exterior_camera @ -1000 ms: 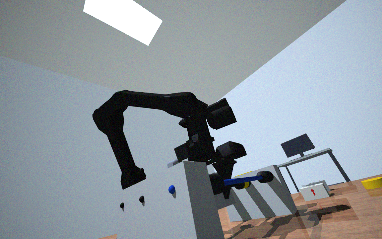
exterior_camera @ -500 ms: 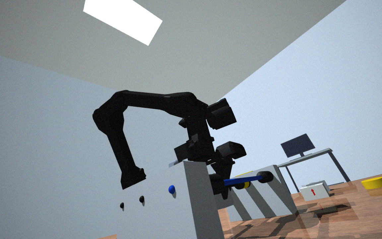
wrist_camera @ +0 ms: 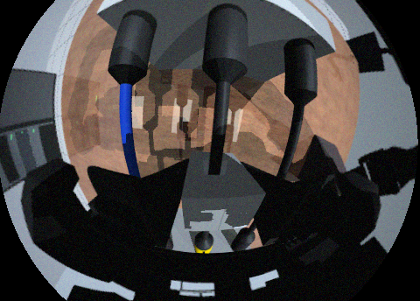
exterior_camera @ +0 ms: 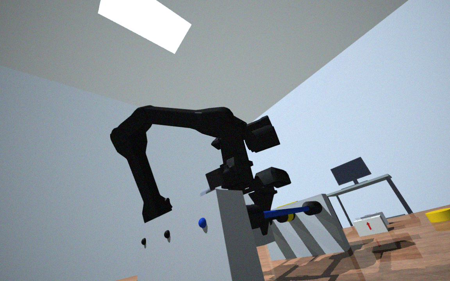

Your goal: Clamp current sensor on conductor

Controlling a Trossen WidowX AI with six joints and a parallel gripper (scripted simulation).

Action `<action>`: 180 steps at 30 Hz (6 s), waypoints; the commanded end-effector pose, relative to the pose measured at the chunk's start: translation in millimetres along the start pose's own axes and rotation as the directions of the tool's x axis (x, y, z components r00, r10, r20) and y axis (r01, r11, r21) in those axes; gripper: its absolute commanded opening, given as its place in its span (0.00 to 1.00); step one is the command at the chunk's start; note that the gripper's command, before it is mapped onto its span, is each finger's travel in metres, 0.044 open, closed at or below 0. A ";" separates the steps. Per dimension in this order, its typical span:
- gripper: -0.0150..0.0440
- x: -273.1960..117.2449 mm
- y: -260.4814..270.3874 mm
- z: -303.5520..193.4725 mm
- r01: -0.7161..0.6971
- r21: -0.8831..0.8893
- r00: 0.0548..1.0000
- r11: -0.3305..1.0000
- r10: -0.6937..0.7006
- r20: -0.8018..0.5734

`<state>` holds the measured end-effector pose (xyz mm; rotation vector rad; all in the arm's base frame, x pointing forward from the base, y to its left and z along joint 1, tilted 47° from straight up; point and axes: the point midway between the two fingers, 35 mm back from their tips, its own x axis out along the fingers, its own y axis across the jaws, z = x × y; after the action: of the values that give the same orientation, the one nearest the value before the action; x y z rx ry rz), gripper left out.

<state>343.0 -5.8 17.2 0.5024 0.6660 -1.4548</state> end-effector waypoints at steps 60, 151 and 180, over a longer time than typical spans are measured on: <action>0.70 0.0 5.1 -0.1 0.034 0.004 0.999 0.999 -0.034 -0.002; 0.70 0.9 2.1 -1.3 -0.032 0.013 0.999 0.999 0.032 -0.006; 1.00 0.9 2.1 -1.3 -0.032 0.013 0.999 0.999 0.032 -0.006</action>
<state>344.9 -5.7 15.4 0.5243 0.6519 -1.4285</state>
